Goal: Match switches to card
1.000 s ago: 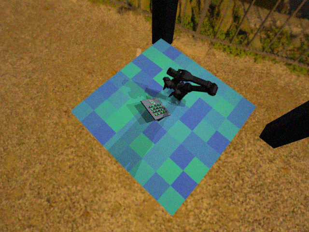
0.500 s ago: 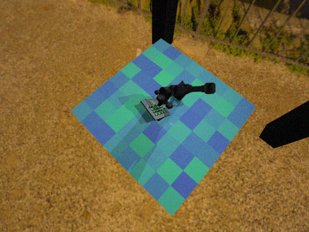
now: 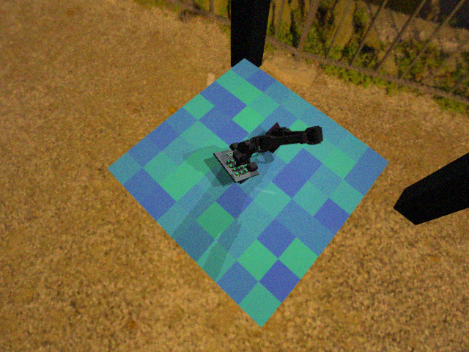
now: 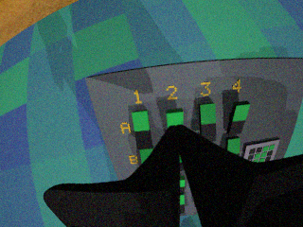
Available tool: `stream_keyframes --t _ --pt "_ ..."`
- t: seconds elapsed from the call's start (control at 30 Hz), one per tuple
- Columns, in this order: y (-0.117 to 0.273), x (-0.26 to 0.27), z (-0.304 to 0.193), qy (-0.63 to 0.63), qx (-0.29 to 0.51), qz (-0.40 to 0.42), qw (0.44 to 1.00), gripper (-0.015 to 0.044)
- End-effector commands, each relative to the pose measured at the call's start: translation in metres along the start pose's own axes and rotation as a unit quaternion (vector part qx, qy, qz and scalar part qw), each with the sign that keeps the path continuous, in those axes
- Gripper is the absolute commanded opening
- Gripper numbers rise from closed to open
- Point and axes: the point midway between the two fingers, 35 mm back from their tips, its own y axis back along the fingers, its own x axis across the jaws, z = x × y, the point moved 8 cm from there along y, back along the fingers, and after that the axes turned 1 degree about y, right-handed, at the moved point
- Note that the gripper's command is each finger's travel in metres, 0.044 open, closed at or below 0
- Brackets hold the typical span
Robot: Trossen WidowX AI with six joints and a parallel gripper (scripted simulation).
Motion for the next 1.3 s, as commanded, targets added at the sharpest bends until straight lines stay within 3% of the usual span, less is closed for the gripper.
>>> stream_keyframes --t 0.0,1.27 --pt "-0.005 -0.001 -0.001 -0.004 0.002 -0.002 1.0 0.0" --pt "-0.019 -0.001 -0.001 -0.004 0.002 -0.001 1.0 0.0"
